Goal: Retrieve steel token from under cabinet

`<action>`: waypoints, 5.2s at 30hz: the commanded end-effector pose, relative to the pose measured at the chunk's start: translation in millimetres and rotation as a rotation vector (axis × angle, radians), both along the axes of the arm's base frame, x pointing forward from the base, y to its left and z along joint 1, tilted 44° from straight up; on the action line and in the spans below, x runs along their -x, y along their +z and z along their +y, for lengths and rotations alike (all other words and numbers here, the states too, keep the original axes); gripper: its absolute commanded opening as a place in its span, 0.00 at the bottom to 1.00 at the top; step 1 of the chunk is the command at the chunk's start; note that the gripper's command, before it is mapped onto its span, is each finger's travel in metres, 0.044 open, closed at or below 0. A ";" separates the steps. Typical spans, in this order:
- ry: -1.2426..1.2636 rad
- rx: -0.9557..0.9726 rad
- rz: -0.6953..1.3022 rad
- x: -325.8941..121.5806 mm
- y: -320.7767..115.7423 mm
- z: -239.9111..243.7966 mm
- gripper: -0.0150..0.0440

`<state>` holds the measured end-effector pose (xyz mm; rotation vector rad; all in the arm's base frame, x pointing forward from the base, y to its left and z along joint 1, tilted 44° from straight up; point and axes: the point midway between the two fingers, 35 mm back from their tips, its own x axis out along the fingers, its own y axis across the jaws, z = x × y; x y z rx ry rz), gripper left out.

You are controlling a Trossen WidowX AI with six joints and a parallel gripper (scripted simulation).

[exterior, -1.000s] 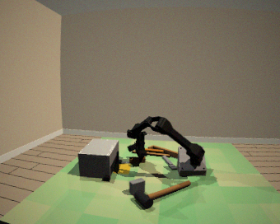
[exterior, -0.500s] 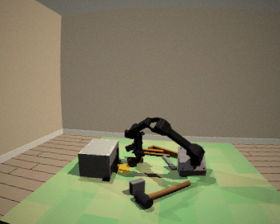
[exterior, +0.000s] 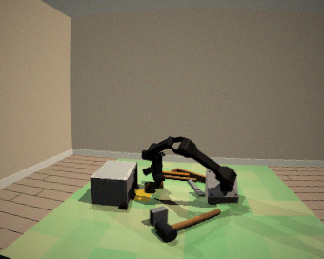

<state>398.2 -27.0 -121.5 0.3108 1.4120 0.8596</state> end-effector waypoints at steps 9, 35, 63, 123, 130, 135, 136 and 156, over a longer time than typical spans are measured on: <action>0.000 0.001 -0.003 -1.0 6.3 7.8 0.25; 0.000 -0.001 -0.002 10.2 27.5 30.2 0.25; 0.000 -0.003 -0.001 21.4 49.0 52.6 0.25; 0.000 -0.001 0.002 77.5 40.2 38.3 0.25; 0.000 -0.001 0.003 86.0 38.3 35.4 0.25; 0.000 -0.001 0.003 92.1 36.9 33.3 0.25; 0.000 -0.001 0.003 93.3 36.6 32.9 0.25; 0.000 0.000 0.005 120.0 30.4 23.5 0.25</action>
